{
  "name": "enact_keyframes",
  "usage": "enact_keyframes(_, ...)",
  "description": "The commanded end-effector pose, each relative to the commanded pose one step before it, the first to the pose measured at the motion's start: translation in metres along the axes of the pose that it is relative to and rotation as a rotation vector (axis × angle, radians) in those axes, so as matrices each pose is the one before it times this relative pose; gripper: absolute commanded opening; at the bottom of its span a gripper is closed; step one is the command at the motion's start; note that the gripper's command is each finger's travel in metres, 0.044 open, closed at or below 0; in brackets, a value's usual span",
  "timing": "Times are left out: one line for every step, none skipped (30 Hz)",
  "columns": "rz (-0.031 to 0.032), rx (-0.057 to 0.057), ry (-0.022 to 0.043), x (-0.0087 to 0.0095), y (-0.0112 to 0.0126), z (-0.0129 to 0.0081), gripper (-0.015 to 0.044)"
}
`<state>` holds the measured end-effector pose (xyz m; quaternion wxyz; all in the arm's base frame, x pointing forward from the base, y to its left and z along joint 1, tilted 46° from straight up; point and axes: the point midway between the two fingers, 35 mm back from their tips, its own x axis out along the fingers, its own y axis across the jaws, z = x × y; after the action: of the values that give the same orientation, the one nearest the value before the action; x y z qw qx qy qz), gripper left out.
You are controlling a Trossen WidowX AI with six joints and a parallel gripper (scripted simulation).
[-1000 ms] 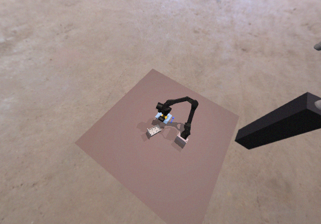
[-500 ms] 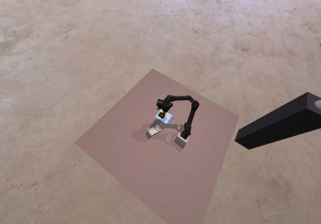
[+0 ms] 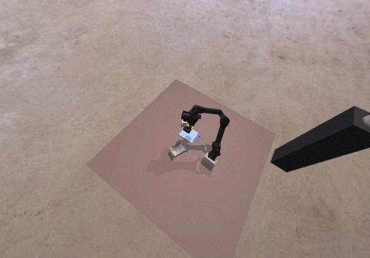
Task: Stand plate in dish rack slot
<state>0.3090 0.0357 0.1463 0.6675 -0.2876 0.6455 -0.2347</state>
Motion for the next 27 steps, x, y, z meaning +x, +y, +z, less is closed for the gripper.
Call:
enact_keyframes(0.00618, -0.0011, -0.00486, -0.01518, 0.00086, 0.00066, 0.0000)
enact_keyframes(0.00004, -0.0001, -0.00024, -0.00032, -0.00032, 0.00064, 0.0000)
enact_keyframes(0.00002, 0.0000, -0.00010, -0.00013, -0.00013, 0.00026, 0.0000)
enact_keyframes(0.00021, 0.0049, 0.00085, -0.00003, 0.00135, -0.00036, 0.0000)
enact_keyframes(0.00052, 0.0147, 0.00257, -0.00009, 0.00402, -0.00114, 0.0000)
enact_keyframes(0.00051, 0.0246, 0.00436, -0.00014, 0.00660, -0.00211, 0.0000)
enact_keyframes(-0.00004, 0.0302, 0.00542, -0.00013, 0.00787, -0.00298, 0.0000)
enact_keyframes(-0.00079, 0.0304, 0.00546, -0.00009, 0.00763, -0.00342, 0.0000)
enact_keyframes(-0.00155, 0.0306, 0.00544, -0.00004, 0.00735, -0.00384, 0.0000)
enact_keyframes(-0.00230, 0.0307, 0.00535, 0.00001, 0.00705, -0.00424, 0.0000)
enact_keyframes(-0.00304, 0.0309, 0.00520, 0.00006, 0.00673, -0.00462, 0.0000)
enact_keyframes(-0.00378, 0.0311, 0.00498, 0.00012, 0.00639, -0.00497, 0.0000)
enact_keyframes(-0.00439, 0.0313, 0.00476, 0.00014, 0.00602, -0.00530, 0.0000)
enact_keyframes(-0.00475, 0.0317, 0.00461, 0.00011, 0.00561, -0.00559, 0.0000)
enact_keyframes(-0.00544, 0.0319, 0.00425, 0.00016, 0.00522, -0.00587, 0.0000)
enact_keyframes(-0.00610, 0.0321, 0.00382, 0.00022, 0.00481, -0.00612, 0.0000)
enact_keyframes(-0.00672, 0.0324, 0.00334, 0.00028, 0.00439, -0.00635, 0.0000)
enact_keyframes(-0.00730, 0.0326, 0.00280, 0.00033, 0.00396, -0.00654, 0.0000)
enact_keyframes(-0.00637, 0.0268, 0.00185, 0.00032, 0.00290, -0.00548, 0.0000)
enact_keyframes(-0.00399, 0.0162, 0.00091, 0.00021, 0.00158, -0.00334, 0.0000)
enact_keyframes(-0.00136, 0.0054, 0.00027, 0.00007, 0.00050, -0.00112, 0.0000)
enact_keyframes(0.00000, 0.0000, 0.00000, 0.00000, 0.00000, 0.00000, 0.0000)
enact_keyframes(0.00000, 0.0000, 0.00000, 0.00000, 0.00000, 0.00000, 0.0000)
enact_keyframes(0.00000, 0.0000, 0.00000, 0.00000, 0.00000, 0.00000, 0.0000)
enact_keyframes(0.00000, 0.0000, 0.00000, 0.00000, 0.00000, 0.00000, 0.0000)
enact_keyframes(0.00000, 0.0000, 0.00000, 0.00000, 0.00000, 0.00000, 0.0000)
enact_keyframes(0.00000, 0.0000, 0.00000, 0.00000, 0.00000, 0.00000, 0.0000)
